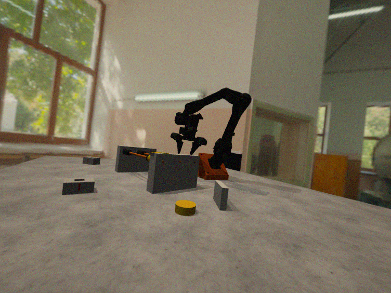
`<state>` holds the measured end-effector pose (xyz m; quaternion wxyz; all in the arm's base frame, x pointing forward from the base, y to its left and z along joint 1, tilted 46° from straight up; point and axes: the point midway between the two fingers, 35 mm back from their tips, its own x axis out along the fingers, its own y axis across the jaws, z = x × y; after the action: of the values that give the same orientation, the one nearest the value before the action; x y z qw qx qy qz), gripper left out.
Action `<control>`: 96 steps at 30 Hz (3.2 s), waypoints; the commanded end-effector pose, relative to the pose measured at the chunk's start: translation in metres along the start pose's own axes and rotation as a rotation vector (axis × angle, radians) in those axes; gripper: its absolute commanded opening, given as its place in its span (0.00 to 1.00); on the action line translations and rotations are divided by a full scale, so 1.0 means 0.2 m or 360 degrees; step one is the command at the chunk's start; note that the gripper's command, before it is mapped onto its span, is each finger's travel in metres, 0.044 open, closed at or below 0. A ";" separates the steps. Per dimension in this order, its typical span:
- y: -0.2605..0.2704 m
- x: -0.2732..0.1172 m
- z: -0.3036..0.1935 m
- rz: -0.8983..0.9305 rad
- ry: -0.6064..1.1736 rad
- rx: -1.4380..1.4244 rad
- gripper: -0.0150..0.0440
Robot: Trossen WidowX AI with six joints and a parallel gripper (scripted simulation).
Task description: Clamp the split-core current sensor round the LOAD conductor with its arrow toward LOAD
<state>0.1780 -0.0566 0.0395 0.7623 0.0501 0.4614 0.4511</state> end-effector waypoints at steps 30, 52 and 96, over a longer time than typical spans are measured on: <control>-0.05 0.13 0.10 0.0263 0.0176 -0.1760 0.80; -0.03 0.31 0.08 0.0264 0.0170 -0.1761 0.80; -0.11 -0.19 0.18 0.0263 0.0180 -0.1760 0.25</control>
<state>0.2135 -0.0732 0.0628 0.6120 -0.3445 0.1911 0.6857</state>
